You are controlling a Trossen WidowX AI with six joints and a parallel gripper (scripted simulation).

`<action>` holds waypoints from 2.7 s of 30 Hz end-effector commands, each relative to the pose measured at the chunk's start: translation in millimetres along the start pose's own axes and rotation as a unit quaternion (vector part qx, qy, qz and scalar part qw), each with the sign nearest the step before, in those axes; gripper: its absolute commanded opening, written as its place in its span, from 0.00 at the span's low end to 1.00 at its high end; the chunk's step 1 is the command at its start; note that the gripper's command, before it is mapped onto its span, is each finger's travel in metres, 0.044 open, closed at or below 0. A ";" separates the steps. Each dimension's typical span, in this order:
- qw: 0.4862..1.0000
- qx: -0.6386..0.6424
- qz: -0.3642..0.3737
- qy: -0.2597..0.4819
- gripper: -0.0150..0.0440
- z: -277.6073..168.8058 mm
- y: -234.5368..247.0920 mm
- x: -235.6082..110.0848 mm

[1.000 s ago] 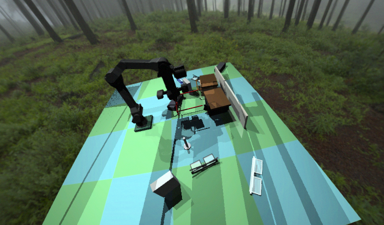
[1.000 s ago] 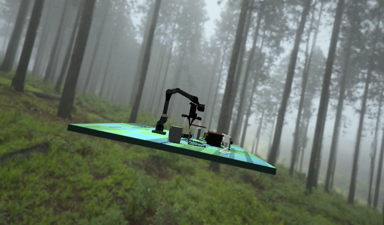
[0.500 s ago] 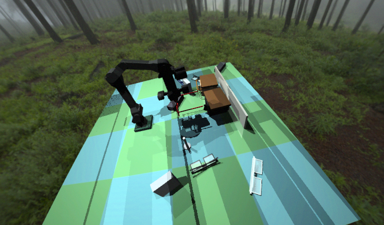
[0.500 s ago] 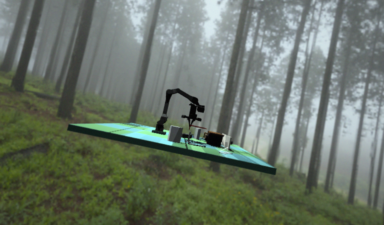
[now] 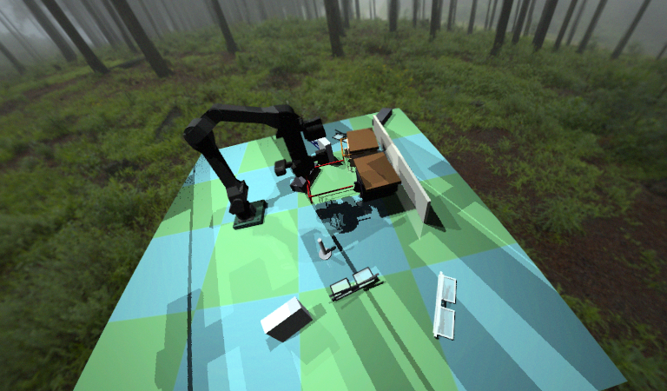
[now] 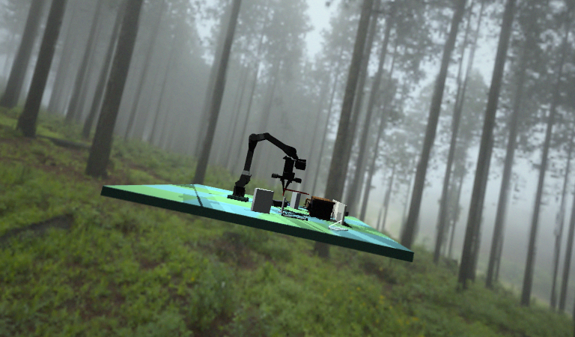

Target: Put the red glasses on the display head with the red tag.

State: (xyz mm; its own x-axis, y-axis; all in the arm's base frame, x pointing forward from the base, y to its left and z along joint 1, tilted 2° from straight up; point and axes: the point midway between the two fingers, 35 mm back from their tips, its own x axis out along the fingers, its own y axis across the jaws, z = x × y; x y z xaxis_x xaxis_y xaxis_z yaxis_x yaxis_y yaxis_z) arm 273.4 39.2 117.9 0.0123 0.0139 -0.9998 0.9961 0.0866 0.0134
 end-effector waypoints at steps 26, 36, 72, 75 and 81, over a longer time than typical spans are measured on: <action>1.000 0.003 -0.006 -0.002 0.25 0.7 -2.8 20.4; 1.000 0.003 -0.006 -0.002 0.25 1.1 -2.8 26.2; 1.000 0.003 -0.004 -0.002 0.25 2.6 -2.6 35.0; 1.000 0.003 -0.004 -0.002 0.25 2.6 0.2 35.0; 1.000 0.003 0.001 -0.002 0.25 2.7 8.4 35.5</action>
State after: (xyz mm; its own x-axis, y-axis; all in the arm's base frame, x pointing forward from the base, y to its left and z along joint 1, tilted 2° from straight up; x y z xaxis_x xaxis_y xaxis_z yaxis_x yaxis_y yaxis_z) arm 275.6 37.8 81.2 0.0003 0.0118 -0.9999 0.9969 0.0784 0.0012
